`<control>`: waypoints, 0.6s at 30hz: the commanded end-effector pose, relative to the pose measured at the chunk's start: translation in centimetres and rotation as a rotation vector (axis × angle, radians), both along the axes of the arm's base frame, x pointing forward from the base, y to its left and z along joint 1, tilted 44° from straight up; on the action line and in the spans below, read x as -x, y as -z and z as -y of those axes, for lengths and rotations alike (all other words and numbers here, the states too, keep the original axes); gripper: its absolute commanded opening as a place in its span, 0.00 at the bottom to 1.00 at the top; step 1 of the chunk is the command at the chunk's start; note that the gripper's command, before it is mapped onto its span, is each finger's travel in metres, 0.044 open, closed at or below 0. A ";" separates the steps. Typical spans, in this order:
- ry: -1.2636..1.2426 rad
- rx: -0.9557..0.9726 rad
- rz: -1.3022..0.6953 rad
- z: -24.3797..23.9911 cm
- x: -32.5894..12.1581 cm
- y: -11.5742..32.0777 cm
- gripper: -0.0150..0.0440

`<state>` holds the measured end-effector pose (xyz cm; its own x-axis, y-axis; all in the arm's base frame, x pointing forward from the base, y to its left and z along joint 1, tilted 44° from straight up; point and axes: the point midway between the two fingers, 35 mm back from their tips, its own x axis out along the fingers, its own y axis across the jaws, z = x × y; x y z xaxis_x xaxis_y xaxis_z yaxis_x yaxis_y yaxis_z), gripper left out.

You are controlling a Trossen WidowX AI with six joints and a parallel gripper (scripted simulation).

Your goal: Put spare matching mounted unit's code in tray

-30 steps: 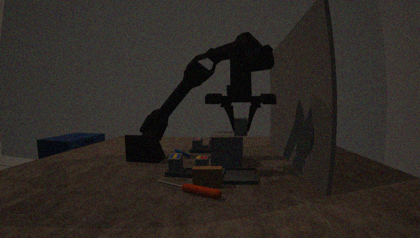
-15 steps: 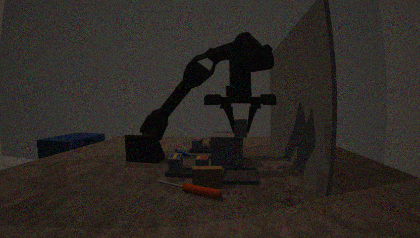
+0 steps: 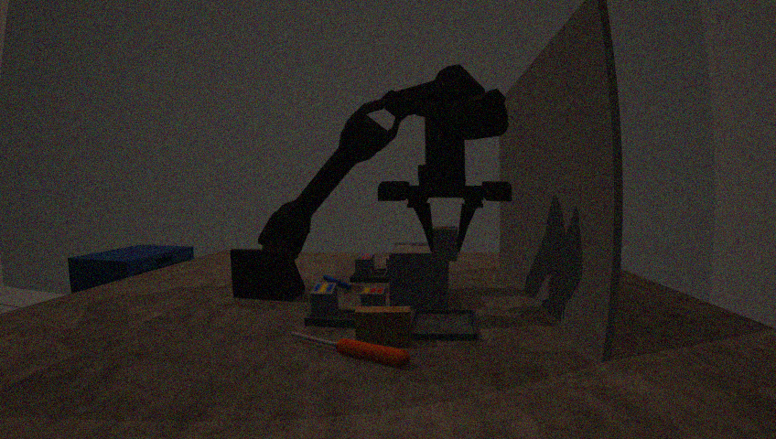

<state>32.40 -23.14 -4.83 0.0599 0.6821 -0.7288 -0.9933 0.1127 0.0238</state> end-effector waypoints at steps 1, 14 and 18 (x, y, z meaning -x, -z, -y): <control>0.005 0.000 0.002 -0.2 -0.1 0.2 0.25; 0.004 0.000 0.002 -0.7 -0.2 0.9 0.25; 0.004 0.000 0.002 -0.9 -0.3 1.1 0.25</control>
<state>32.61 -22.39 -5.75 0.0600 0.6819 -0.7290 -0.9934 0.1122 0.0231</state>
